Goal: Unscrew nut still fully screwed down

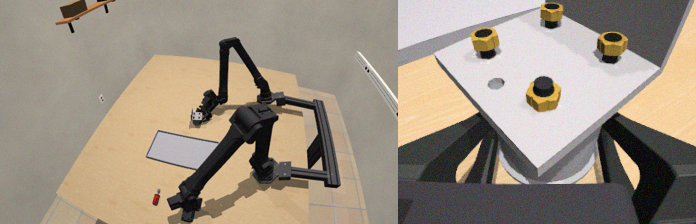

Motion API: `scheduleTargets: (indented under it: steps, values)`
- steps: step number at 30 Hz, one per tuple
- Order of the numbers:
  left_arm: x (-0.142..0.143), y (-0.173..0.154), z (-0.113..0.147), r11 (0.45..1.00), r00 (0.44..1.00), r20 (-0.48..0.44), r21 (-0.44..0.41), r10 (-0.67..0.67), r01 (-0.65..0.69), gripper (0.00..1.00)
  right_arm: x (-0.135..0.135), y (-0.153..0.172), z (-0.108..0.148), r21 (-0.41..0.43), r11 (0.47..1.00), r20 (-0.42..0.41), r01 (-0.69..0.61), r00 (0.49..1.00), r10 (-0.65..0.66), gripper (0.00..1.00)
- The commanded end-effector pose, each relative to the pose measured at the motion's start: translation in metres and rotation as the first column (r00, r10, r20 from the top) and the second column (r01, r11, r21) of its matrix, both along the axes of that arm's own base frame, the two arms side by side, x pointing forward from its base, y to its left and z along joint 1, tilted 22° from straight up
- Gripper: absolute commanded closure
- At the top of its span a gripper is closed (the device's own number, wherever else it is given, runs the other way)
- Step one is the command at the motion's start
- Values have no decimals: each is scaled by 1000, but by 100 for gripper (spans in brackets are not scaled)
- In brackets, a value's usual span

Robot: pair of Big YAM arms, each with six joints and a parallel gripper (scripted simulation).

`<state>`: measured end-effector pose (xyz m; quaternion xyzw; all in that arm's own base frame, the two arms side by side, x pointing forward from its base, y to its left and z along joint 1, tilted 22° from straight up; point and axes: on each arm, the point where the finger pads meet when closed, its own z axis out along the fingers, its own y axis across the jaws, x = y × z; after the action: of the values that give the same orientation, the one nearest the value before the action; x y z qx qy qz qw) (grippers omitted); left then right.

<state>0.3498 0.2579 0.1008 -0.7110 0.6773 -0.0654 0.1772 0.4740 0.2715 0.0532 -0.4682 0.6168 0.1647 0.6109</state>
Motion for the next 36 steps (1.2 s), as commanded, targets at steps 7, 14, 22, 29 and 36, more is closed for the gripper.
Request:
scheduleTargets:
  steps: [7,14,22,29,36]
  values:
    - [4,-2,-7,1000,1000,-11,-9,1,-1,55,3,2,6,7,1000,14,-1,1000,1,41]
    - [4,-2,-7,1000,1000,-11,-9,0,-1,56,3,2,6,7,1000,14,-1,1000,1,41]
    - [4,-2,-7,1000,1000,-11,-9,0,0,56,3,2,6,7,1000,14,-1,1000,1,41]
    - [4,-2,-7,1000,1000,-11,-9,0,0,56,3,2,6,7,1000,14,-1,1000,1,41]
    - [4,-2,-7,1000,1000,-11,-9,0,0,57,3,2,6,7,1000,14,-1,1000,1,41]
